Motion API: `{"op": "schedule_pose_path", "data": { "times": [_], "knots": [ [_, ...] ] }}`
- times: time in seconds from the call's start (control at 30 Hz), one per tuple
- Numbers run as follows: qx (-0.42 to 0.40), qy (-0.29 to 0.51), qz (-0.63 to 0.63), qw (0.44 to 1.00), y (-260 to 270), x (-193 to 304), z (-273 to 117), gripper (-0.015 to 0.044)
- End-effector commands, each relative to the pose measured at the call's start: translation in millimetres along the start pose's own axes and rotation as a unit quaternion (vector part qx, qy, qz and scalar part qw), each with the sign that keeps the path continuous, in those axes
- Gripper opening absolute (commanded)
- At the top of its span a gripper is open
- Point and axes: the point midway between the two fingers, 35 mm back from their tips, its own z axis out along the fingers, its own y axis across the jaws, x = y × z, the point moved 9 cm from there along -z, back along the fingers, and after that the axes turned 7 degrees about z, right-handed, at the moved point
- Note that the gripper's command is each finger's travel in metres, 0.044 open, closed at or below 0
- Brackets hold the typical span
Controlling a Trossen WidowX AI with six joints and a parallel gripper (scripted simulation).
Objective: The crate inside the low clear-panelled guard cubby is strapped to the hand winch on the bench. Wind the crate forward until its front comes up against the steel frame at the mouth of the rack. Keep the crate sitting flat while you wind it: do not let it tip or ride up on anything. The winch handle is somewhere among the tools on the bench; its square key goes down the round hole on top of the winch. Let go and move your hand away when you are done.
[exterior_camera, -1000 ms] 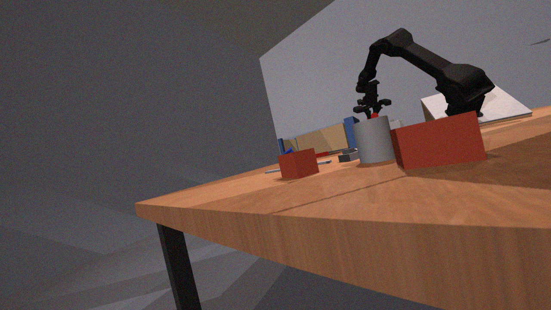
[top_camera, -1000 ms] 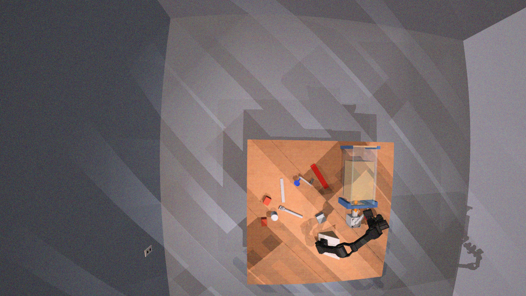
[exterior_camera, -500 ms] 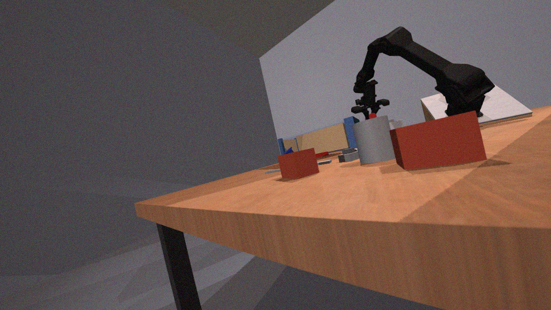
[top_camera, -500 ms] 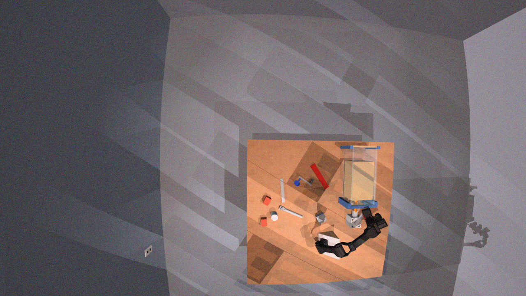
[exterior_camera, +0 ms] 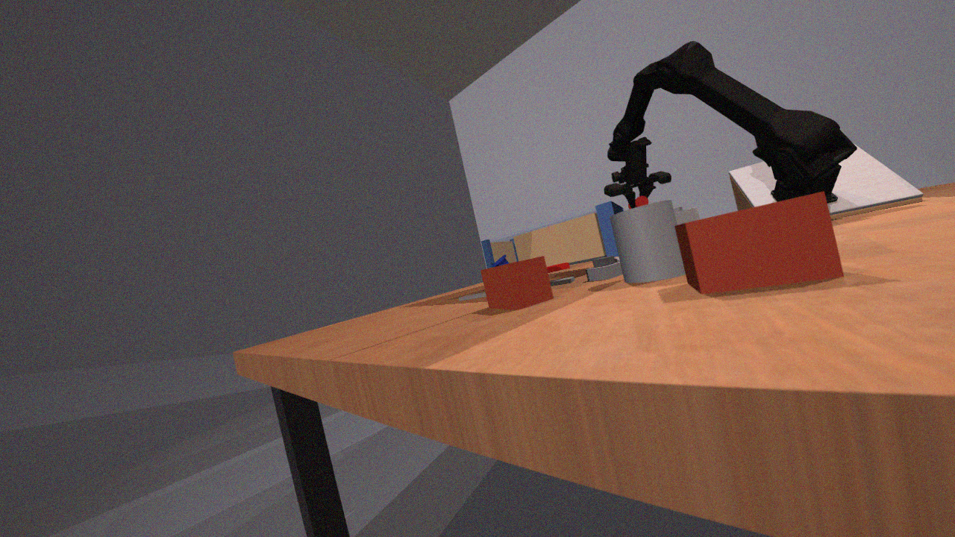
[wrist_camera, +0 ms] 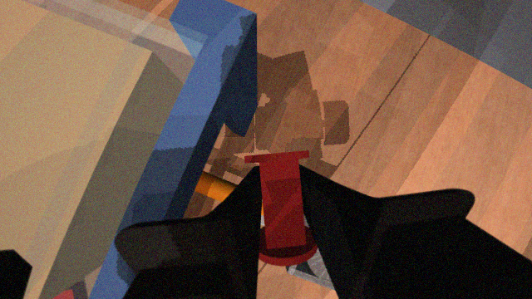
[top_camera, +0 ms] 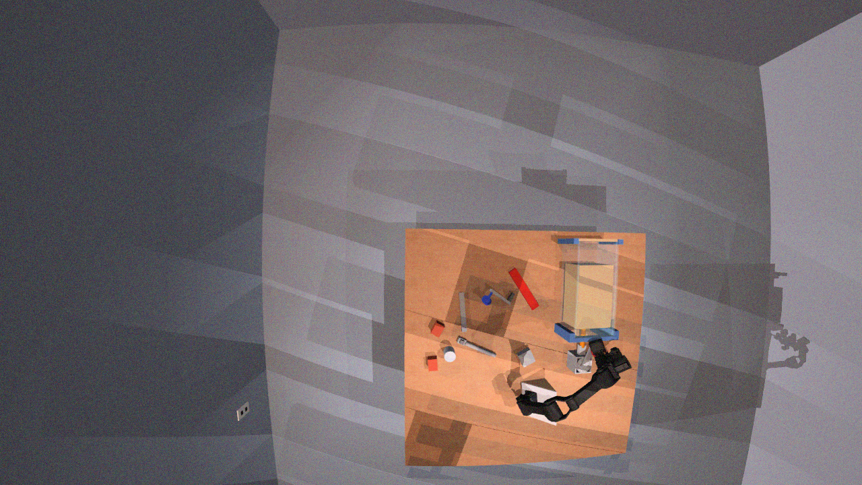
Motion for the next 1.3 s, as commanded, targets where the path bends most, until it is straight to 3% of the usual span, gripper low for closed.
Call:
{"op": "schedule_pose_path", "data": {
  "times": [0.0, 1.27],
  "knots": [
    [-0.006, 0.013, 0.000, 1.000, 7.1, 10.6, -0.9, 0.0000],
    [-0.006, 0.015, 0.001, 1.000, 21.9, 47.8, -17.9, 0.0000]
  ]
}}
